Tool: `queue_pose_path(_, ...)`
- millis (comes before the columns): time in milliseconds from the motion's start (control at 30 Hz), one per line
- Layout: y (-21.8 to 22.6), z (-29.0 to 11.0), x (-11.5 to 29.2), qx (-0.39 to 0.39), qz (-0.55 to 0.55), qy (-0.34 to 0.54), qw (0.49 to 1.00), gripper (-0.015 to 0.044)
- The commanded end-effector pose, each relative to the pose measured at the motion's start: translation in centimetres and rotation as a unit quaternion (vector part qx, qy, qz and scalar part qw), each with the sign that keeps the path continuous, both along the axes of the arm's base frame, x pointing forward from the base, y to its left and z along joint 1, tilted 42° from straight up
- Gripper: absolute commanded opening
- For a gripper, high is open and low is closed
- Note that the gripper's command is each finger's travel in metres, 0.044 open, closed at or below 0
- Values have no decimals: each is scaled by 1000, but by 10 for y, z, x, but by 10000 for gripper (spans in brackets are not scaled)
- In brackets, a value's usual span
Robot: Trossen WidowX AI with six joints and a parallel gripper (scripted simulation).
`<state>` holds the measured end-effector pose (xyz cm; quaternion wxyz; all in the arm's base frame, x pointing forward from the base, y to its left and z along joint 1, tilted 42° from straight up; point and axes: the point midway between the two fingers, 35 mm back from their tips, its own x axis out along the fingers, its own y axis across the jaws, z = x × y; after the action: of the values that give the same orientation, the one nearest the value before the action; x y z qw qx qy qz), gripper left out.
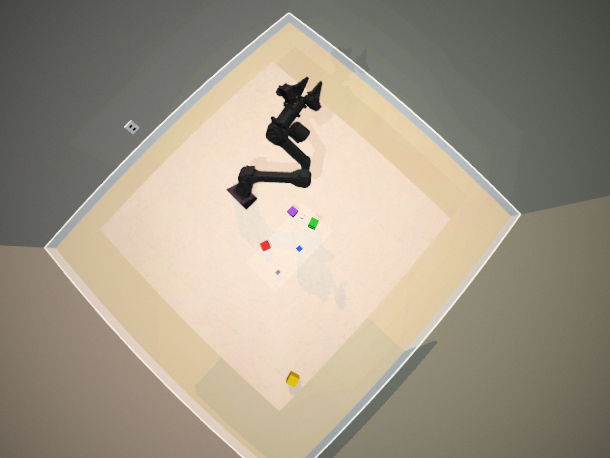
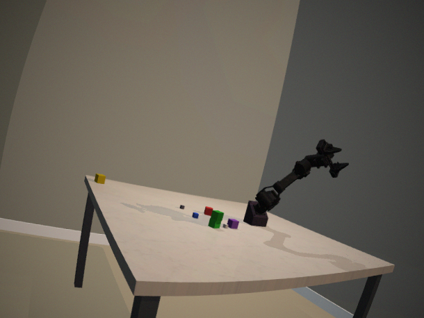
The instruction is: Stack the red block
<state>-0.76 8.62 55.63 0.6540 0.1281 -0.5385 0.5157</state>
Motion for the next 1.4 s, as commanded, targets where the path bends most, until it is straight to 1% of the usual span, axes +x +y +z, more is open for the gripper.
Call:
queue_pose_path(0, -1, 0, -2, 3, 3, -1, 1000, 426)
queue_pose_path(33, -6, 1, -7, 12, 12, -6, 1000, 440)
queue_pose_path(200, -49, 10, -56, 82, 107, -45, 990, 440)
queue_pose_path(367, -107, 13, -102, 149, 219, -88, 960, 440)
queue_pose_path(533, -184, 2, -139, 216, 351, -138, 901, 440)
queue_pose_path(700, -263, -23, -155, 269, 476, -188, 816, 440)
queue_pose_path(867, -337, -58, -149, 304, 588, -236, 712, 440)
queue_pose_path(1000, -377, -83, -137, 322, 641, -269, 643, 440)
queue_pose_path(1200, -457, -152, -95, 359, 722, -356, 473, 440)
queue_pose_path(1367, -501, -216, -43, 376, 753, -431, 325, 440)
